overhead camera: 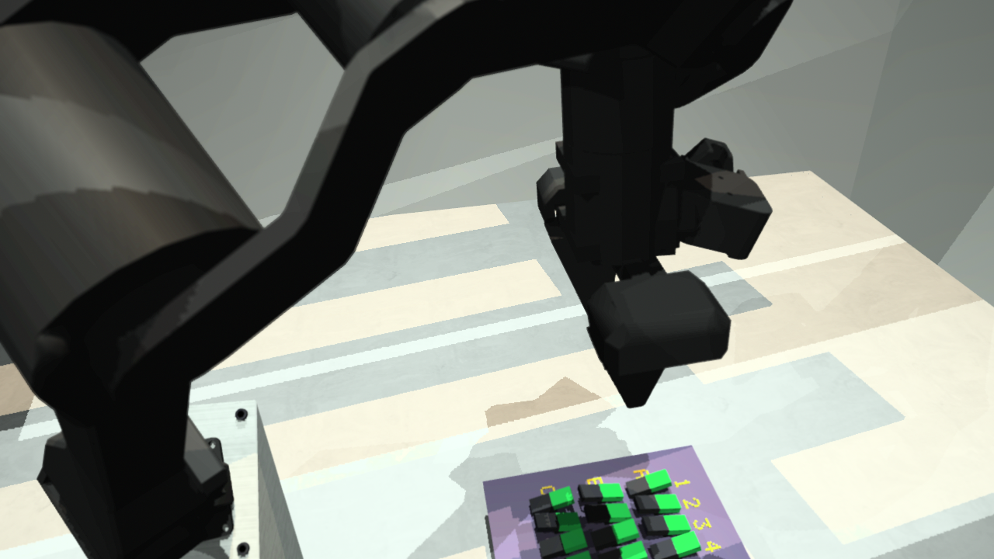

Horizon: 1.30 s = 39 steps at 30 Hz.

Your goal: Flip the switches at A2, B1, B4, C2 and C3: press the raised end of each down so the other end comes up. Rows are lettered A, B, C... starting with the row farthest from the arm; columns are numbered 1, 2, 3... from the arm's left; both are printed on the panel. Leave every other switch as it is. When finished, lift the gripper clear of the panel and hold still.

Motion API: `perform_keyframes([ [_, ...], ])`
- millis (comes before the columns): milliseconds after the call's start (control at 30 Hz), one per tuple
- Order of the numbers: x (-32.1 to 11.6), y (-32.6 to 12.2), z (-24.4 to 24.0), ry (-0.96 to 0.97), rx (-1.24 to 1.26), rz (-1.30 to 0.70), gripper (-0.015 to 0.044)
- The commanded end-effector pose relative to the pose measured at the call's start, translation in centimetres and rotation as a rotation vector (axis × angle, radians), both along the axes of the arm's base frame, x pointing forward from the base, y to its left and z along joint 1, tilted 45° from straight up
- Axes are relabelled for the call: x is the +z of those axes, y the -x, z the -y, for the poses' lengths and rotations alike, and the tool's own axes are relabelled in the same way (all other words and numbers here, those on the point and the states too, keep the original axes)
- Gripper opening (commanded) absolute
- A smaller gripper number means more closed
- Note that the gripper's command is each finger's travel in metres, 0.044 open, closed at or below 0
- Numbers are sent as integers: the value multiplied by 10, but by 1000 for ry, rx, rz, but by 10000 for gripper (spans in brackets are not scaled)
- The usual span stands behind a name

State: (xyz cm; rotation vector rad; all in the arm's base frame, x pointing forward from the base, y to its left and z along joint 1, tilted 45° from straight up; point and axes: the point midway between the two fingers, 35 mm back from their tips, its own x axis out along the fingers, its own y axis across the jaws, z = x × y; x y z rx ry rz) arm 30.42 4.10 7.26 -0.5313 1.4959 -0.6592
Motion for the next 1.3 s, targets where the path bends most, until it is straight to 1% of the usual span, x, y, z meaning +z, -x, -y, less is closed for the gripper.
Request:
perform_keyframes([
  [0,-3,-2,2,0,0,0,374],
  [33,-13,-6,9,0,2,-1,347],
  [133,-60,-22,50,9,5,-4,269],
  [167,-69,-24,59,13,4,-6,242],
  [400,-73,-24,63,14,5,-5,59],
  [467,-85,-23,74,14,14,3,6],
  [567,-97,-22,86,17,23,13,0],
  [1267,-114,-21,103,18,23,13,0],
])
